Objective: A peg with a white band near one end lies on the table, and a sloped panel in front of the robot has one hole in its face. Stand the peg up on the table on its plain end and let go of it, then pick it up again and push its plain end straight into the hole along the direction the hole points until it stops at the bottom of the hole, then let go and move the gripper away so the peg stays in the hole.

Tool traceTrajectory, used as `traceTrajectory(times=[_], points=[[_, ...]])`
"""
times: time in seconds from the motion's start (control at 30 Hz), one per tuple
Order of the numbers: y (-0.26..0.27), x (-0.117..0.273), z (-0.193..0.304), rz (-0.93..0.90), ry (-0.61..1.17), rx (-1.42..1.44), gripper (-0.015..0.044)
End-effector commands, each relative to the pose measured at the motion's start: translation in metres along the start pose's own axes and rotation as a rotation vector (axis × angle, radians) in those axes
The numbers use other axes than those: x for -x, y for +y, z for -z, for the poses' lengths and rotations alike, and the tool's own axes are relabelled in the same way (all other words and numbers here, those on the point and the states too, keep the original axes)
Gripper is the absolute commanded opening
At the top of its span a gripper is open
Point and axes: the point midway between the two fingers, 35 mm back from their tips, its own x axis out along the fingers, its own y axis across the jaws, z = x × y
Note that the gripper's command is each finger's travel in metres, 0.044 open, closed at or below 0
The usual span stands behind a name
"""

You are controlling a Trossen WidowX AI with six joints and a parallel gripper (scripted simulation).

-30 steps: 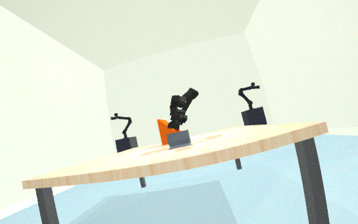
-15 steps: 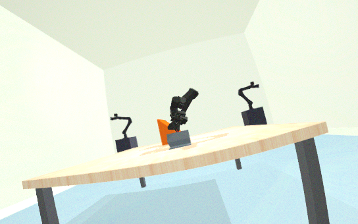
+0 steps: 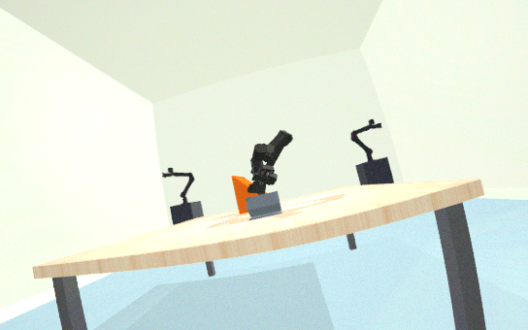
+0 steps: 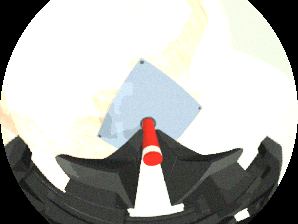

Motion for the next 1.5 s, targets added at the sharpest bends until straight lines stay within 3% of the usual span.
traceTrajectory(times=[0.0, 0.67, 1.23, 1.47], points=[[-0.001, -0.002, 0.001, 0.003, 0.004, -0.003, 0.0], [0.0, -0.005, 0.0, 0.0, 0.0, 0.0, 0.0], [-0.001, 0.0, 0.001, -0.001, 0.001, 0.0, 0.044], [-0.001, 0.013, 0.002, -0.003, 0.003, 0.0, 0.044]])
